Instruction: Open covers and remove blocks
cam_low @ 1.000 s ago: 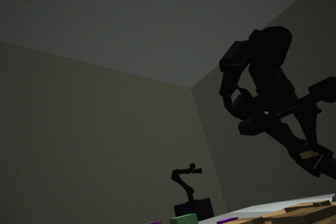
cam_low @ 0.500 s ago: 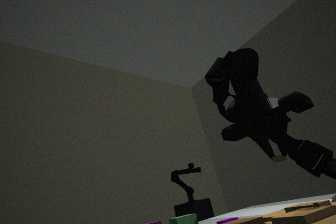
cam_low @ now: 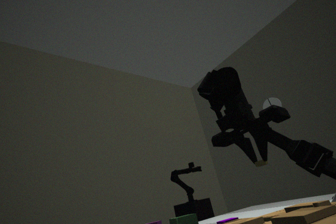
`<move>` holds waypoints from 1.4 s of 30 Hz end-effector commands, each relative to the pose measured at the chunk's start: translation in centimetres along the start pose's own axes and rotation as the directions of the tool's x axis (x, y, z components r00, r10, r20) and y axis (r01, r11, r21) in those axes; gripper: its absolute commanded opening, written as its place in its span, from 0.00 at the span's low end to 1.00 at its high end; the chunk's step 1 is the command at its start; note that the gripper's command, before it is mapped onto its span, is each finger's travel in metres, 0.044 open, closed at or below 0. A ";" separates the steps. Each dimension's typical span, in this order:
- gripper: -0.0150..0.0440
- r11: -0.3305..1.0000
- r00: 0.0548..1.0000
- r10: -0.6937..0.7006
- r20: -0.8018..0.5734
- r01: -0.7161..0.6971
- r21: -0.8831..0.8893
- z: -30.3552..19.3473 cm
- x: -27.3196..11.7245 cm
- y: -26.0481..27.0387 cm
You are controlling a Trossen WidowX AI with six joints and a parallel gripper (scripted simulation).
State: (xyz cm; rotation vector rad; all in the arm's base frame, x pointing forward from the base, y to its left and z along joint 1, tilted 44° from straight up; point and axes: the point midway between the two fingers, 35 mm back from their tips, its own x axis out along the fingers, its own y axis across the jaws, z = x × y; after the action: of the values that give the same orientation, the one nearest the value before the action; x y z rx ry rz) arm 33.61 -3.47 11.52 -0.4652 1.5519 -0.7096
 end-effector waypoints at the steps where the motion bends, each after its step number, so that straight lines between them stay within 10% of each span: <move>1: 0.39 1.000 1.000 -0.004 0.004 0.004 -0.004 -0.9 -0.2 -1.5; 42: 0.39 1.000 1.000 -0.022 -0.003 0.022 -0.005 -12.8 1.3 -11.6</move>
State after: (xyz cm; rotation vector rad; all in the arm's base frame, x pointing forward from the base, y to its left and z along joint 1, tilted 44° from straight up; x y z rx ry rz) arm 20.67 -10.26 18.22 -0.4778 1.5546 -0.7214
